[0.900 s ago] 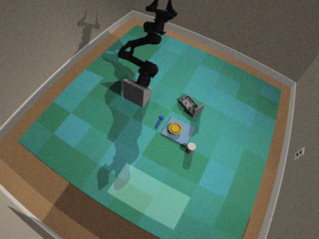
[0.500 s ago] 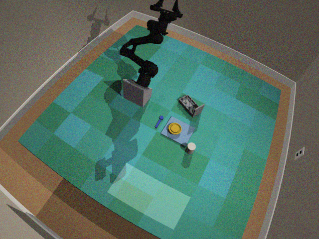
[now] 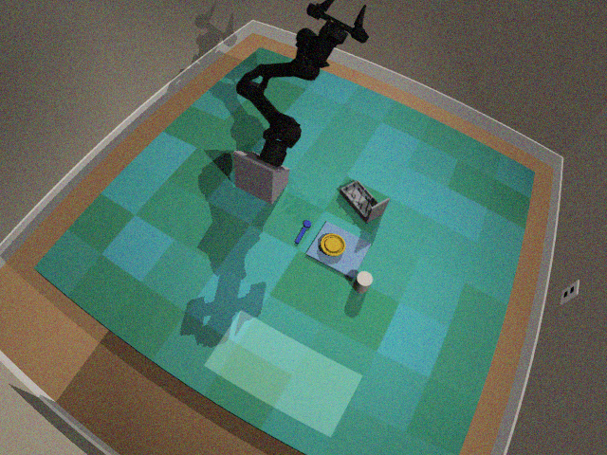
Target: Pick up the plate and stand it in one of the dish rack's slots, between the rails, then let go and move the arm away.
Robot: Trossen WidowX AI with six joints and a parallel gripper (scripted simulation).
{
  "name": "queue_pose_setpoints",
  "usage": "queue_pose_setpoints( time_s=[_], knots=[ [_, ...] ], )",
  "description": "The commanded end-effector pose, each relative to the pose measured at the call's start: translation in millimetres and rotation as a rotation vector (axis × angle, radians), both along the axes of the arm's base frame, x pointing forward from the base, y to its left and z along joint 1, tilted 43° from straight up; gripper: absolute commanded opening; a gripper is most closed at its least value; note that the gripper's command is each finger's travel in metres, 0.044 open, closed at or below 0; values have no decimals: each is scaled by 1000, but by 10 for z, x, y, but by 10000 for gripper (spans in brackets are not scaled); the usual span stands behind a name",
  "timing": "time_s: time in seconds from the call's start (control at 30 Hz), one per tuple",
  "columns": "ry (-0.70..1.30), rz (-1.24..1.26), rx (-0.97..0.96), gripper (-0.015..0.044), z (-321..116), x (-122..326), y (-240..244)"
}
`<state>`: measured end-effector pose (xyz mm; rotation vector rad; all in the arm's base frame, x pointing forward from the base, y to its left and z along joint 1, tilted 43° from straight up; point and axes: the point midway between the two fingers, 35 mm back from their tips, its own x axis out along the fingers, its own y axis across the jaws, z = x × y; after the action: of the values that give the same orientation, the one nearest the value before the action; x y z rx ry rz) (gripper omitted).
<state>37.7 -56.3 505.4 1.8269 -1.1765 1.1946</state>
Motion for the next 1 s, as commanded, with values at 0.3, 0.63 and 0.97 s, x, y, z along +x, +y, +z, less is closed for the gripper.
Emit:
queue_pose_setpoints(
  time_s=[0.3,0.63,0.97],
  knots=[
    [348,-247,49,400,-81,660,-416],
    [646,-415,37,400,-251,1156,-740],
    [954,-553,-23,400,-520,1609,-1047]
  ],
)
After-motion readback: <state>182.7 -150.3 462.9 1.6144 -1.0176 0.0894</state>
